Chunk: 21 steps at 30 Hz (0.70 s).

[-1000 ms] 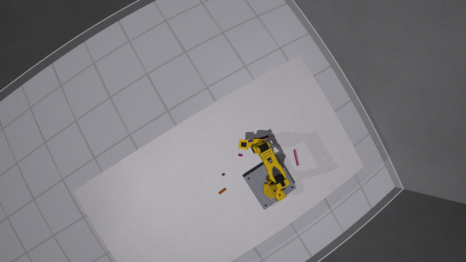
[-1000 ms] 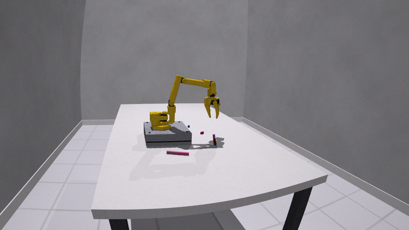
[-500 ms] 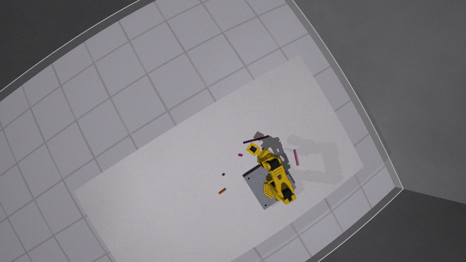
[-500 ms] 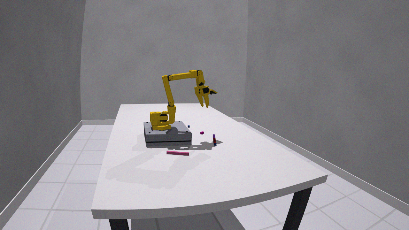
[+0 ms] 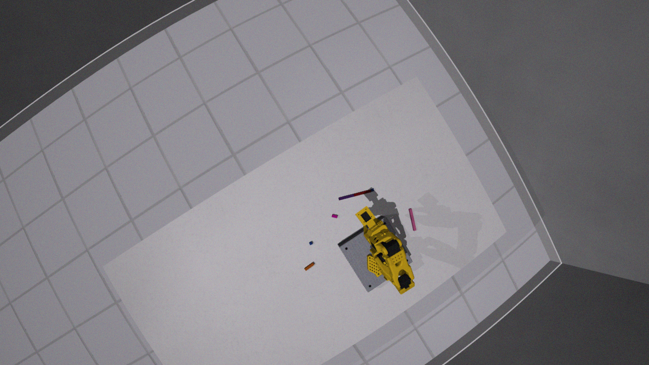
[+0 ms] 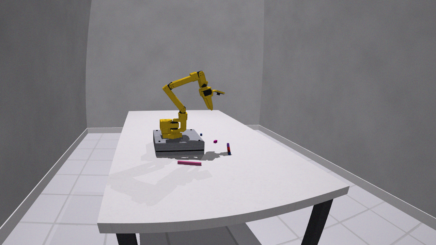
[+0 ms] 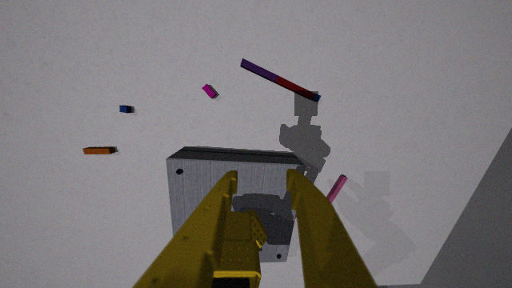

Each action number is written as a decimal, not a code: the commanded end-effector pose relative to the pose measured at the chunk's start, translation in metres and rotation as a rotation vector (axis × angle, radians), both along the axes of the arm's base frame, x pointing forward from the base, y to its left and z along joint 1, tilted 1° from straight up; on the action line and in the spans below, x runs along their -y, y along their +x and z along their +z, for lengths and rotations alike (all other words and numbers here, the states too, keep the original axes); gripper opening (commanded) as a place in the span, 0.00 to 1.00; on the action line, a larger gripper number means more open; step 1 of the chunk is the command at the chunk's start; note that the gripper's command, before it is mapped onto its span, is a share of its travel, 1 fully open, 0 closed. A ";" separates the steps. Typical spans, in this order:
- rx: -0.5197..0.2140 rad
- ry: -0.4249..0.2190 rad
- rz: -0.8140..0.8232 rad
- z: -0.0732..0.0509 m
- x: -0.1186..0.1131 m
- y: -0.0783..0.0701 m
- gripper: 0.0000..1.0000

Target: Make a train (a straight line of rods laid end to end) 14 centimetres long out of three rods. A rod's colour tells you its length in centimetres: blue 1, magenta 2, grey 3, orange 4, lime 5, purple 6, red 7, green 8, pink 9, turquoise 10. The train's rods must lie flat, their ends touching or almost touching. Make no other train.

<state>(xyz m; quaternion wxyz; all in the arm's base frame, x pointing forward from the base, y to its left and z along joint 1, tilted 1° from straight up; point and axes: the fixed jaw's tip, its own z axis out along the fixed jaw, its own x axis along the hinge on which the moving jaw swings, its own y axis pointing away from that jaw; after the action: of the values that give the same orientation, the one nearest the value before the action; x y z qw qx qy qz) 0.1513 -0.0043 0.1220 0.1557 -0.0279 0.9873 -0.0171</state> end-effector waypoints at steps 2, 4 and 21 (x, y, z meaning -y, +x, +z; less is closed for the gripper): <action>0.011 0.013 -0.027 0.001 -0.002 -0.005 0.17; 0.015 0.017 -0.040 0.001 -0.002 -0.006 0.17; 0.019 0.021 -0.050 0.001 -0.003 -0.007 0.17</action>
<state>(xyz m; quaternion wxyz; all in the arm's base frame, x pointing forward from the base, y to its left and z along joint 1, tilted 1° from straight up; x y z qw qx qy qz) 0.1471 -0.0035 0.1253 0.1707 -0.0005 0.9852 -0.0135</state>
